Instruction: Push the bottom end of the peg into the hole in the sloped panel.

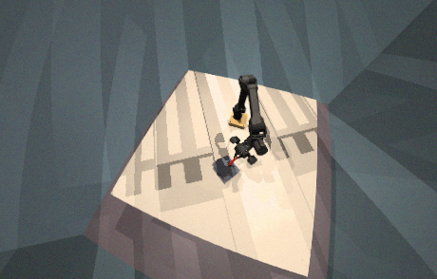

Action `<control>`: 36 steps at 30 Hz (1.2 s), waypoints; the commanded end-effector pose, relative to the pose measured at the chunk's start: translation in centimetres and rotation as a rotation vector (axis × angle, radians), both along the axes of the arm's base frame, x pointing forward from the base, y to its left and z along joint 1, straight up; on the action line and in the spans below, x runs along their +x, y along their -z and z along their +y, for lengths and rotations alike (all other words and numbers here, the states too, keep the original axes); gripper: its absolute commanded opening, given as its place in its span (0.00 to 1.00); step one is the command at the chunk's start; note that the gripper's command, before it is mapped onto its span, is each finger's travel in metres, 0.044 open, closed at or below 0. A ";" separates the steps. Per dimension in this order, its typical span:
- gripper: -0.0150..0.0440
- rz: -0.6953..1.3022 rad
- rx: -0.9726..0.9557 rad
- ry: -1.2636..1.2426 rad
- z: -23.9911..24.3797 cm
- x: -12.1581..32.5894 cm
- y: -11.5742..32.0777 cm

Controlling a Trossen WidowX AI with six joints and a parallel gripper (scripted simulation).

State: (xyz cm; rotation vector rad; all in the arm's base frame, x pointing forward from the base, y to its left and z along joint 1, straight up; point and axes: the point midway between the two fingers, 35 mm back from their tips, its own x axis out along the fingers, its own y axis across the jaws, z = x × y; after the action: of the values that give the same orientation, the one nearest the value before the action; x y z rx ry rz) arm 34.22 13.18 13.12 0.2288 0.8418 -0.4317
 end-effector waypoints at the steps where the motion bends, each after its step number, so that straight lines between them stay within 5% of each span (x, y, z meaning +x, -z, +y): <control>1: 0.25 0.002 0.002 -0.004 0.0 0.1 0.2; 36: 0.25 0.001 0.001 -0.004 -0.6 1.5 1.9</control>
State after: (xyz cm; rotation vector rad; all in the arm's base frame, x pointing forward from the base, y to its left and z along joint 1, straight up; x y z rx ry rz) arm 35.61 12.57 11.32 0.2277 0.8401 -0.4329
